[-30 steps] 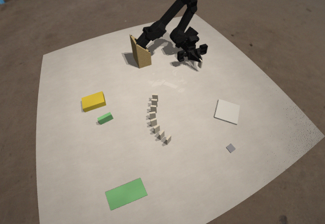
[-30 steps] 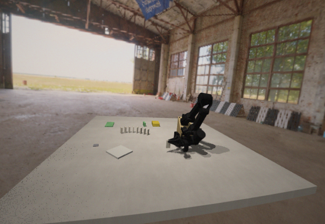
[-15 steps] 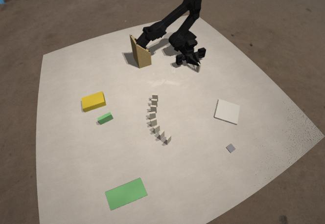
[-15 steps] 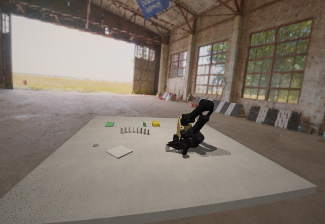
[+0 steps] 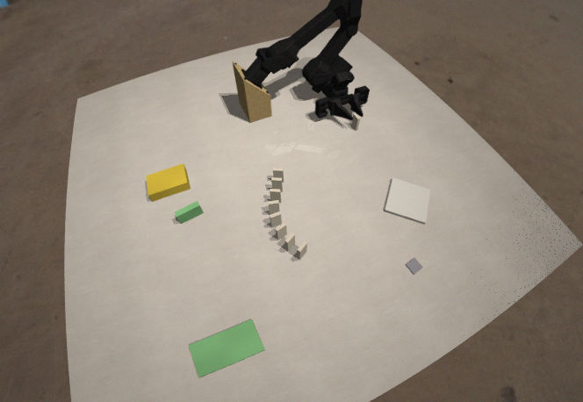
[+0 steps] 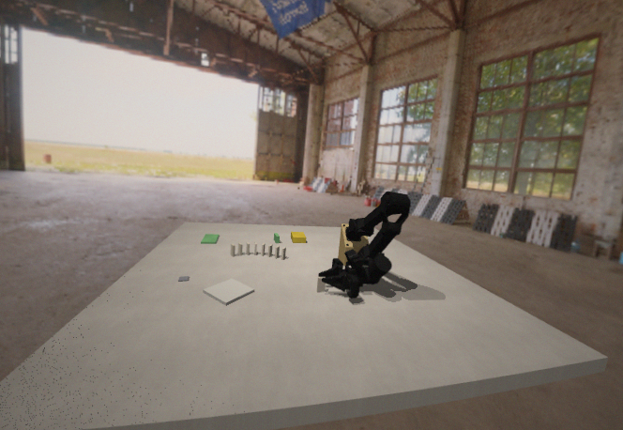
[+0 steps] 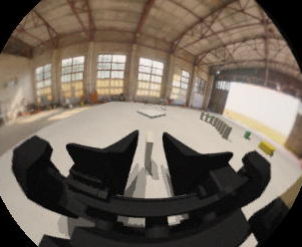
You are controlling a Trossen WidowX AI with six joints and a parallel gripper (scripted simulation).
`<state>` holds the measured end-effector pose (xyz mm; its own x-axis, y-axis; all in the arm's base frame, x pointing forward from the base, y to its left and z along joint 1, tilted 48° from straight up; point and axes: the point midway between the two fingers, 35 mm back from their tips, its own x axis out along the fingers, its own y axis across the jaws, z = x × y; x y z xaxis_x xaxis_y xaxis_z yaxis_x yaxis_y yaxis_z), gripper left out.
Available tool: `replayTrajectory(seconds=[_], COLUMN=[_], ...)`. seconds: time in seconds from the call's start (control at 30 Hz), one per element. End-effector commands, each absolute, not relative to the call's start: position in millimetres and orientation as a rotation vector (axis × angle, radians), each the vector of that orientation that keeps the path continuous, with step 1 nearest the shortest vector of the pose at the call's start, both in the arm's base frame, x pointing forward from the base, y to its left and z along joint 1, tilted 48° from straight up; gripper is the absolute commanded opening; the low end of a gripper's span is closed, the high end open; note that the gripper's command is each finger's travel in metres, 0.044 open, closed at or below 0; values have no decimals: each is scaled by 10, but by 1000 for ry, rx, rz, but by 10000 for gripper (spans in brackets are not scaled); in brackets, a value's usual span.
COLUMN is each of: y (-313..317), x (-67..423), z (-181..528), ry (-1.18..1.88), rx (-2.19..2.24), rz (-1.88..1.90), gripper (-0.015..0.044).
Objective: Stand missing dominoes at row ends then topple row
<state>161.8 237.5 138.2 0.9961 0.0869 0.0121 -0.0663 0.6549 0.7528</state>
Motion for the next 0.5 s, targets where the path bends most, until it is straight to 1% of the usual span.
replayTrajectory(seconds=[0.0, 0.2, 0.47], y=[2372, 2366, 2039], x=[1618, 1619, 1642], z=[1371, 1380, 1691], ry=[24, 24, 25], rx=[843, 843, 852], rz=[83, 83, 87], gripper=[283, 440, 440])
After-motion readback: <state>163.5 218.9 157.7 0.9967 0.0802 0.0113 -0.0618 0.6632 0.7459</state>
